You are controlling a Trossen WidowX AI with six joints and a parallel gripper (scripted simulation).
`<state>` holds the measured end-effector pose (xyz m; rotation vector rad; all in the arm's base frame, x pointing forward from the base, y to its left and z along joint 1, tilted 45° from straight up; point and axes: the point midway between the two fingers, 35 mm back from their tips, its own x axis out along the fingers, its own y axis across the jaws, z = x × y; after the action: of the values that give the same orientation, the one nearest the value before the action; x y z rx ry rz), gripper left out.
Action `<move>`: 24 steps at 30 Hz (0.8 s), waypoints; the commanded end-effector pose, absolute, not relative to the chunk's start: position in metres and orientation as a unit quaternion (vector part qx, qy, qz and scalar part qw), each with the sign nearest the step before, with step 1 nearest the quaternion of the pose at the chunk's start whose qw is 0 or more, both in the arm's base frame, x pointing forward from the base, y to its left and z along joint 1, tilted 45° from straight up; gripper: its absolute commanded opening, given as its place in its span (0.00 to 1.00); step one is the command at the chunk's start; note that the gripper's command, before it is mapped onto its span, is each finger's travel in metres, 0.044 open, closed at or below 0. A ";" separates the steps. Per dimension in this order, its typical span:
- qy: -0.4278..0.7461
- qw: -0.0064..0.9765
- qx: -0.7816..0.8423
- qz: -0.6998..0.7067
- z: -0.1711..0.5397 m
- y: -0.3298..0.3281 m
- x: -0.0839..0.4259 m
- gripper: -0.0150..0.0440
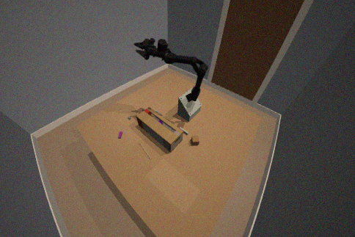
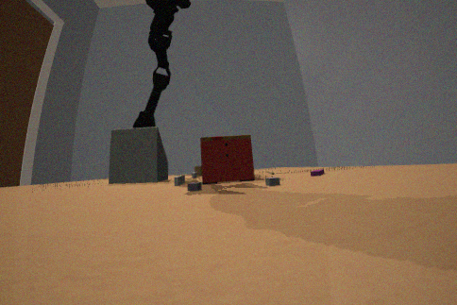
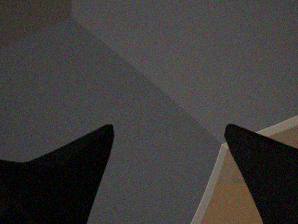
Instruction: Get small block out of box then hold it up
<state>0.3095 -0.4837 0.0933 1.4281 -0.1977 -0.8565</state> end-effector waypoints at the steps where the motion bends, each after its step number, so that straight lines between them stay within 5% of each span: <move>1: 0.069 0.760 0.539 -0.356 0.072 -0.424 0.351 0.93; 24: 0.458 0.886 0.062 0.010 0.018 -0.193 0.401 0.93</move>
<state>0.4032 -0.2581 0.0288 0.4112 0.8099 -0.2660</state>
